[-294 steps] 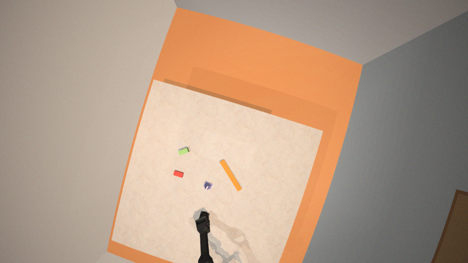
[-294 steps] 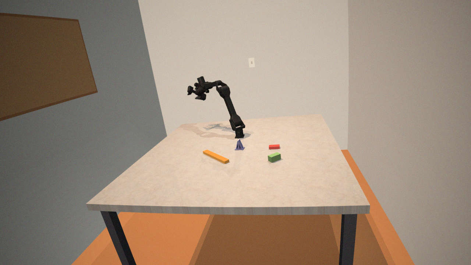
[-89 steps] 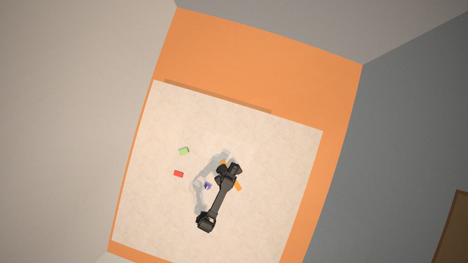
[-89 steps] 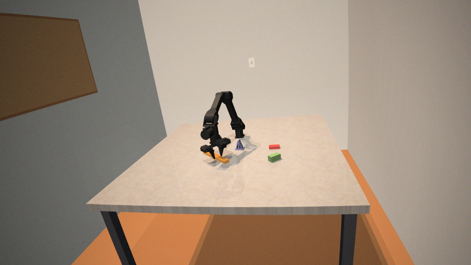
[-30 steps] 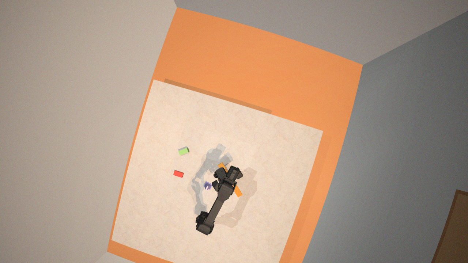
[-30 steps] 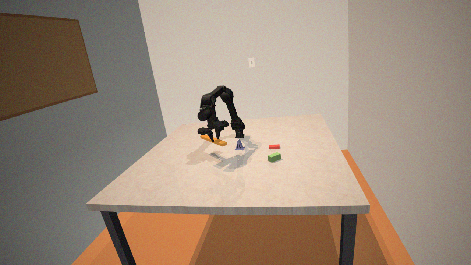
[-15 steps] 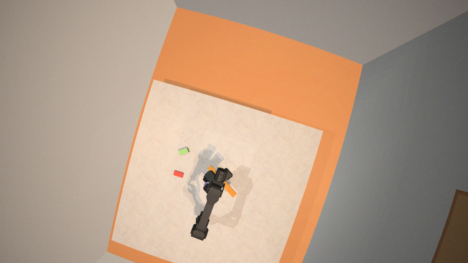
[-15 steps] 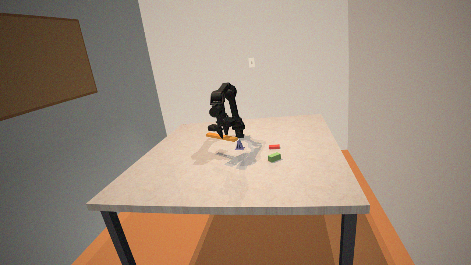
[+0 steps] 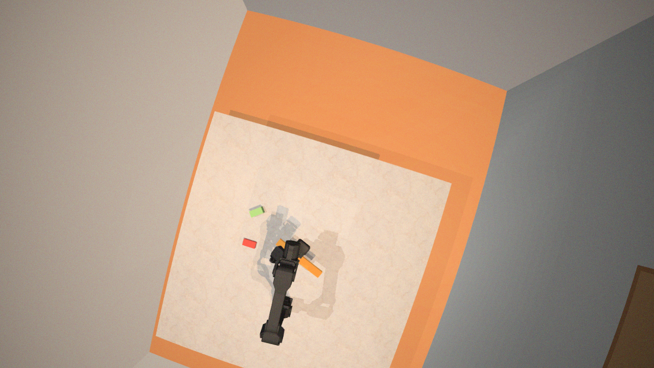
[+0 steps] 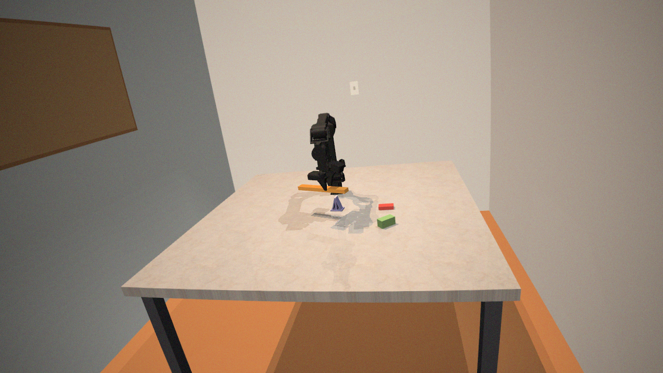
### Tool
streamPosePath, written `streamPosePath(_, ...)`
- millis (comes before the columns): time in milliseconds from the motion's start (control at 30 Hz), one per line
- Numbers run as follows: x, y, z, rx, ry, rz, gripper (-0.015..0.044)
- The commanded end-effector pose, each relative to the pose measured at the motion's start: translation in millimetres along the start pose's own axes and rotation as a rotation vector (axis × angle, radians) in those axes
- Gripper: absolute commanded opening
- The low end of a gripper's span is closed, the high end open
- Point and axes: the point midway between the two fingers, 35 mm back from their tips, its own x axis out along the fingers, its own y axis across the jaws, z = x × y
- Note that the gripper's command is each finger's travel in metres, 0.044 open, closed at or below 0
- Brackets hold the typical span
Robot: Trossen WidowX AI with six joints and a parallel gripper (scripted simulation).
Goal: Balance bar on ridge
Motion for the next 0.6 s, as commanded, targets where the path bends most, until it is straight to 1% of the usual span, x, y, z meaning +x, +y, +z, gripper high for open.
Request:
streamPosePath(0, -0.1, 14.1, 3.8, -0.044, 0.001, -0.002, 0.0)
streamPosePath(567, 5.9, 75.9, 15.3, -0.219, -0.001, 0.004, 0.0)
